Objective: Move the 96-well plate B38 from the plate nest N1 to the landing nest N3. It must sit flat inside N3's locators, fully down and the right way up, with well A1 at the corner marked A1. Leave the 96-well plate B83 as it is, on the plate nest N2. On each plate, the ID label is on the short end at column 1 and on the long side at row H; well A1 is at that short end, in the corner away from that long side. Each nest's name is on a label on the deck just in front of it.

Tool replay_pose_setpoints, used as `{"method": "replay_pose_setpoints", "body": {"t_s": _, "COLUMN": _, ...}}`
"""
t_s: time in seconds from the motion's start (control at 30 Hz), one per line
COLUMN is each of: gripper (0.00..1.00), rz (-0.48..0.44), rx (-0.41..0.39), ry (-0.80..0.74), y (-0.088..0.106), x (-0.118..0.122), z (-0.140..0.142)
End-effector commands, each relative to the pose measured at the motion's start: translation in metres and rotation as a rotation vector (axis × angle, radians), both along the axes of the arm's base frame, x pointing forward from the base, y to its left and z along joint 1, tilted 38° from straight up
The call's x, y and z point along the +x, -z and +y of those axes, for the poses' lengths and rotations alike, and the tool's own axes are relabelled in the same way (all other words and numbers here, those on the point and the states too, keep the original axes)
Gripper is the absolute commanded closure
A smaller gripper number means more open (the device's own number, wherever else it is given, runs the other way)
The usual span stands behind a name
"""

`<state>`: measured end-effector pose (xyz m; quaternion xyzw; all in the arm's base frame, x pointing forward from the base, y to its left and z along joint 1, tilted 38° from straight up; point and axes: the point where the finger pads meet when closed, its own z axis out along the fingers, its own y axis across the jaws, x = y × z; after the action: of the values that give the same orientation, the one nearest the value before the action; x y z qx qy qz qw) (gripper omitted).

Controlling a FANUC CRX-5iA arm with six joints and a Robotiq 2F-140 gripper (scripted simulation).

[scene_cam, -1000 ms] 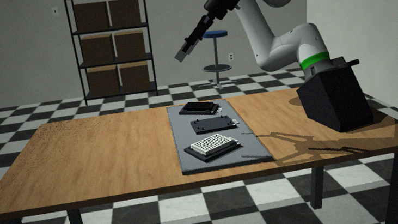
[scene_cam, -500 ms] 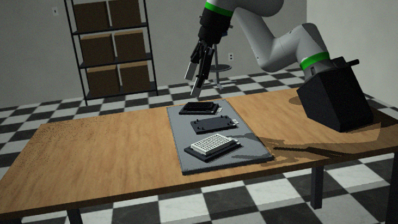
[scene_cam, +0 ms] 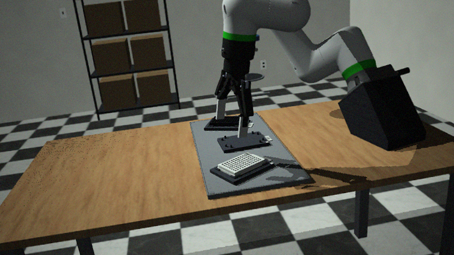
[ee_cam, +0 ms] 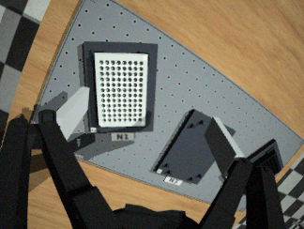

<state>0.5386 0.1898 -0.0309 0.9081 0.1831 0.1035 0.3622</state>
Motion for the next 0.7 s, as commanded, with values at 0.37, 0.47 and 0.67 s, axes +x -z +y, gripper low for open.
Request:
{"method": "replay_pose_setpoints", "body": {"t_s": 0.37, "gripper": 0.0, "rz": 0.262, "rx": 0.021, "ry": -0.054, "y": 0.062, "x": -0.011, "z": -0.013}}
{"method": "replay_pose_setpoints", "body": {"t_s": 0.47, "gripper": 0.0, "rz": 0.262, "rx": 0.021, "ry": -0.054, "y": 0.062, "x": -0.011, "z": -0.013}}
{"method": "replay_pose_setpoints", "body": {"t_s": 0.67, "gripper": 1.0, "rz": 0.262, "rx": 0.021, "ry": -0.054, "y": 0.062, "x": -0.011, "z": -0.013}}
